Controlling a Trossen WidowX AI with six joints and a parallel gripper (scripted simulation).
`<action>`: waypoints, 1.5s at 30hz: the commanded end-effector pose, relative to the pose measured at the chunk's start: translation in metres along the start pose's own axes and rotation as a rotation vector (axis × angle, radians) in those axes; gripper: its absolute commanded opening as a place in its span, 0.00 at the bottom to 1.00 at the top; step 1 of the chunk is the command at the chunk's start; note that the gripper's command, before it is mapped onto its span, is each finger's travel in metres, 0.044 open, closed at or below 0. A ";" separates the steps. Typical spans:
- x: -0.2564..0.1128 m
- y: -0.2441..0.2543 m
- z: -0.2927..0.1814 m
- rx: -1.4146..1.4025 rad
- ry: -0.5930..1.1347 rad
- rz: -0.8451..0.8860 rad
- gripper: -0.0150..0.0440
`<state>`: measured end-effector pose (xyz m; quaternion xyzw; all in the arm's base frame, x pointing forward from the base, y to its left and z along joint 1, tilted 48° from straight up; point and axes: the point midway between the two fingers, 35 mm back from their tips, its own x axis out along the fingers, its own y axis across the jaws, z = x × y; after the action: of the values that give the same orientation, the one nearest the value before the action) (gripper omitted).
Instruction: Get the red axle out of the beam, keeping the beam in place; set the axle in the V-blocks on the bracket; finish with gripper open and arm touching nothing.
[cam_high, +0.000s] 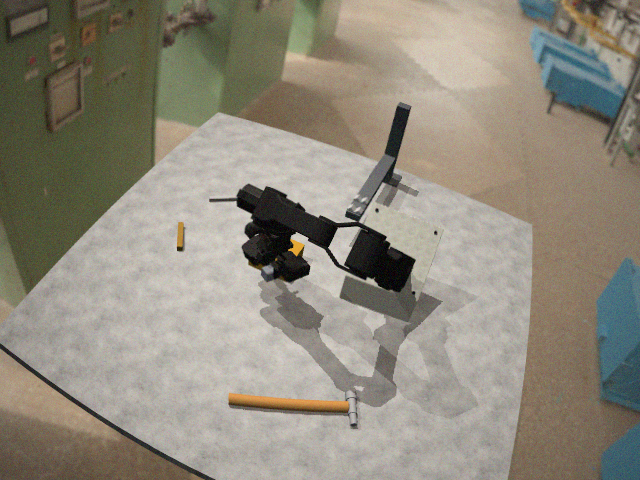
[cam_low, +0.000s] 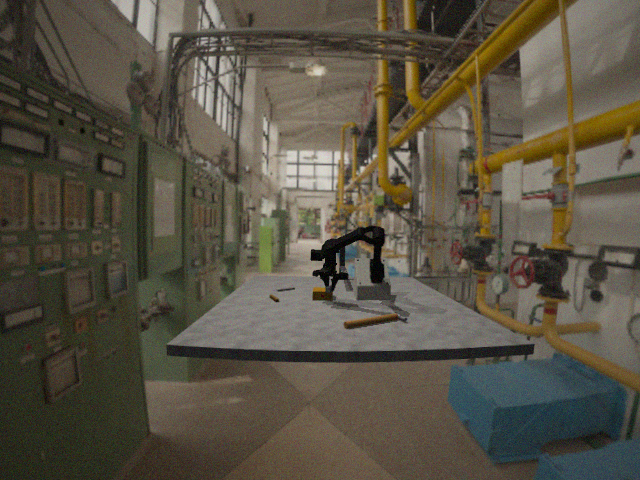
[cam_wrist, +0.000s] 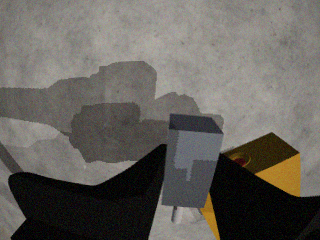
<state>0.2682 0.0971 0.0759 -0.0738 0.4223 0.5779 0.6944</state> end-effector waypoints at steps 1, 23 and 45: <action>-0.015 0.000 0.000 -0.007 0.000 -0.002 0.25; -0.011 0.000 0.000 -0.436 0.000 -0.002 0.25; -0.015 -0.027 0.032 -0.637 -0.001 -0.004 0.25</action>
<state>0.3016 0.0943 0.0933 -0.2828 0.2257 0.6777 0.6402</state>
